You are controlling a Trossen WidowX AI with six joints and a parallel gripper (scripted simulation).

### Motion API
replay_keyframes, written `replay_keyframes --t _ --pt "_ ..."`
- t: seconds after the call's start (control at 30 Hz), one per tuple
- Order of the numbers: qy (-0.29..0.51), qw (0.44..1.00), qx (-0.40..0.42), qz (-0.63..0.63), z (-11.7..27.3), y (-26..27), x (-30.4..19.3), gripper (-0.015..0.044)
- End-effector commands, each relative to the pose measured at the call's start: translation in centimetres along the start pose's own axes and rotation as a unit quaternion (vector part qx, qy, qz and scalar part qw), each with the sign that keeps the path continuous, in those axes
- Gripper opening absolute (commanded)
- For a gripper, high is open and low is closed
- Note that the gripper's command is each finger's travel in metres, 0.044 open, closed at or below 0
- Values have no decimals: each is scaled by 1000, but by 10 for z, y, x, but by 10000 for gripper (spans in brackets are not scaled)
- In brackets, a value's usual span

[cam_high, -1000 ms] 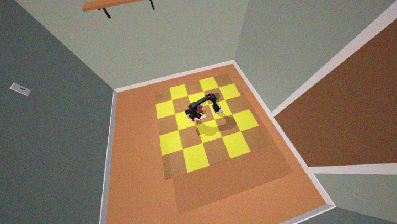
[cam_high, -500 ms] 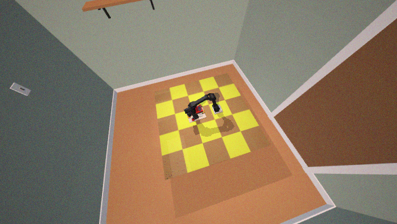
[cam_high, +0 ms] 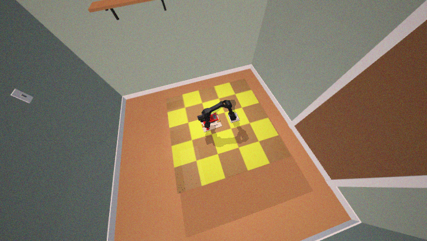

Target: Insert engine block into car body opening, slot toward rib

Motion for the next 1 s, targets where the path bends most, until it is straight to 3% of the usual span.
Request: replay_keyframes --t 0.0,0.47,0.97 --pt "2 998 1 -62 -3 -3 2 0" --pt "2 954 0 -301 -9 -17 12 0" --pt "1 844 -1 -537 -15 -32 22 0"
Point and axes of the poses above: the point midway between the two fingers, 35 mm back from their tips, its own z axis back along the fingers, its own y axis across the jaws, x = y × z, the point moved 7 cm from there along z, back along the fingers, and after that the axes turned 13 degrees about -z, right-handed, at the moved point
